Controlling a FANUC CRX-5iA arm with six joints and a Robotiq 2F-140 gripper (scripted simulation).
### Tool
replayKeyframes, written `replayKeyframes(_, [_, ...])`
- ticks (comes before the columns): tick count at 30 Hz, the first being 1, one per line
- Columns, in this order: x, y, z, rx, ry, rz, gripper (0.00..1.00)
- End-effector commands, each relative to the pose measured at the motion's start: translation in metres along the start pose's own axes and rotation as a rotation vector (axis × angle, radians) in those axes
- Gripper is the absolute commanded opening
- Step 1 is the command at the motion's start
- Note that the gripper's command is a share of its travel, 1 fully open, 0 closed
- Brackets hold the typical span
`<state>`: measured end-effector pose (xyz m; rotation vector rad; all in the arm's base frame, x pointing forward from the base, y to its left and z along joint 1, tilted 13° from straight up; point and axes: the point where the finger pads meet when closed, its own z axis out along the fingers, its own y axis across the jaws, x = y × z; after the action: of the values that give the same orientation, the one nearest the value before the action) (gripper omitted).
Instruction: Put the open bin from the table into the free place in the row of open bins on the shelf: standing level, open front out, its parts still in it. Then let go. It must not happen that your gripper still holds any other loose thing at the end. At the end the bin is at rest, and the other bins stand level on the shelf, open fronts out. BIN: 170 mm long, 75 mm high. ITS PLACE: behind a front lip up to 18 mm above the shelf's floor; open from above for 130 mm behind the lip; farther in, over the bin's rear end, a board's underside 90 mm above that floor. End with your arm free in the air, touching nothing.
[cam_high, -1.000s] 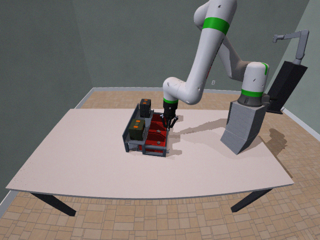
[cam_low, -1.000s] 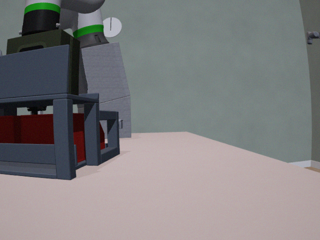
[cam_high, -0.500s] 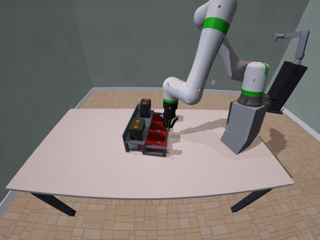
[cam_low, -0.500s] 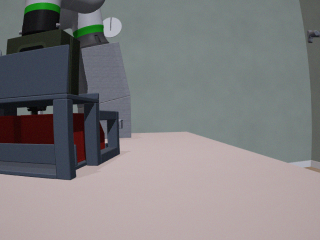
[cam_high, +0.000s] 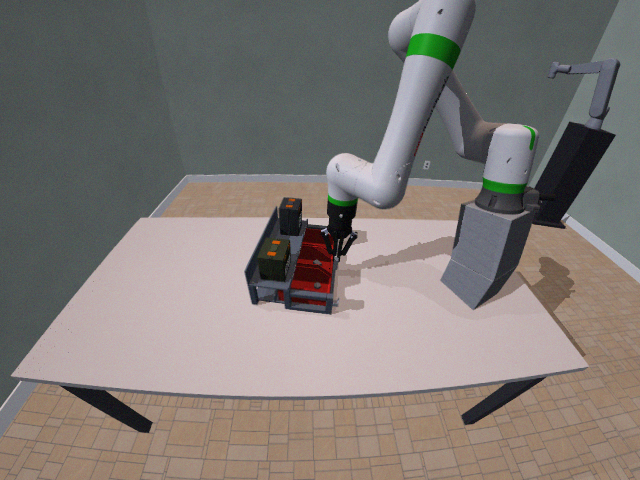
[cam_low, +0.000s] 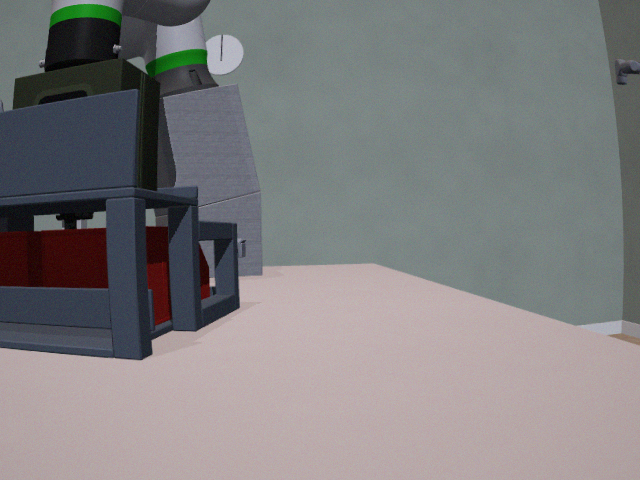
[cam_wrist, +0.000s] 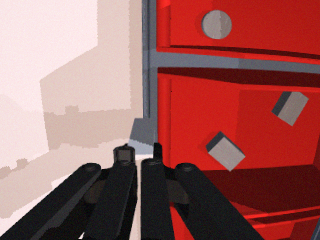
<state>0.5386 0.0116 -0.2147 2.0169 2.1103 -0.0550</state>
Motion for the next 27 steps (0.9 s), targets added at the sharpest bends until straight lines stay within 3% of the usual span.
replayKeyframes(1, [0.0,-0.002,-0.002,0.0,0.0,0.0,0.0])
replayKeyframes(27, [0.0,-0.017,-0.019,0.0,0.0,0.0,0.0])
